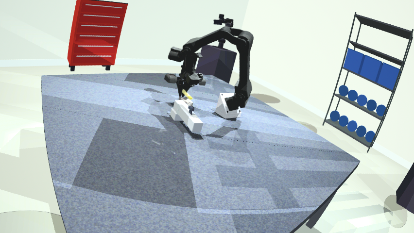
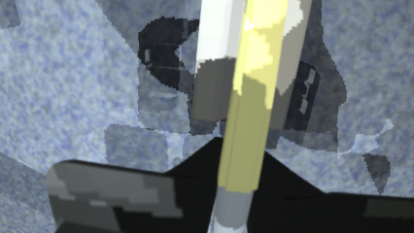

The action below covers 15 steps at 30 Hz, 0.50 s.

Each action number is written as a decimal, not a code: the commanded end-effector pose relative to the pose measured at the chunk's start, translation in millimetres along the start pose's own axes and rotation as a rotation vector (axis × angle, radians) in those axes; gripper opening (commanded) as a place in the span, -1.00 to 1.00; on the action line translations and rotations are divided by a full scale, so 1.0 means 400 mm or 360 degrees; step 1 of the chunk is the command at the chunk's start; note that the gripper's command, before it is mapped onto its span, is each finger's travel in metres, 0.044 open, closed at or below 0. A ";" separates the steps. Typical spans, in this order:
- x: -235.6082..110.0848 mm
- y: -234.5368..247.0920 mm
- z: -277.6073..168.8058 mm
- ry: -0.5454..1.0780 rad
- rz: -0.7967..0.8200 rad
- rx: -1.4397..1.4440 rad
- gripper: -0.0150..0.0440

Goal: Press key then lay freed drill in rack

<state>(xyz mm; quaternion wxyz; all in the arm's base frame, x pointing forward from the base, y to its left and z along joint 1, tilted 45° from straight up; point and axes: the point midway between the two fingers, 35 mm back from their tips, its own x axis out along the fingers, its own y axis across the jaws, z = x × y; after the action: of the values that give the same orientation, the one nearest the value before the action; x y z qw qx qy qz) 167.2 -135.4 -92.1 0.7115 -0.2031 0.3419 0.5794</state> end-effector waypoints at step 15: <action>0.050 -0.003 -0.002 -0.0010 0.0000 0.0008 -0.49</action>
<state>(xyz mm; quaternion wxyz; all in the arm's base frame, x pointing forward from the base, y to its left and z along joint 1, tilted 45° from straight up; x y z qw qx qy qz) 170.6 -127.5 -104.8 0.7120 -0.2043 0.3418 0.5783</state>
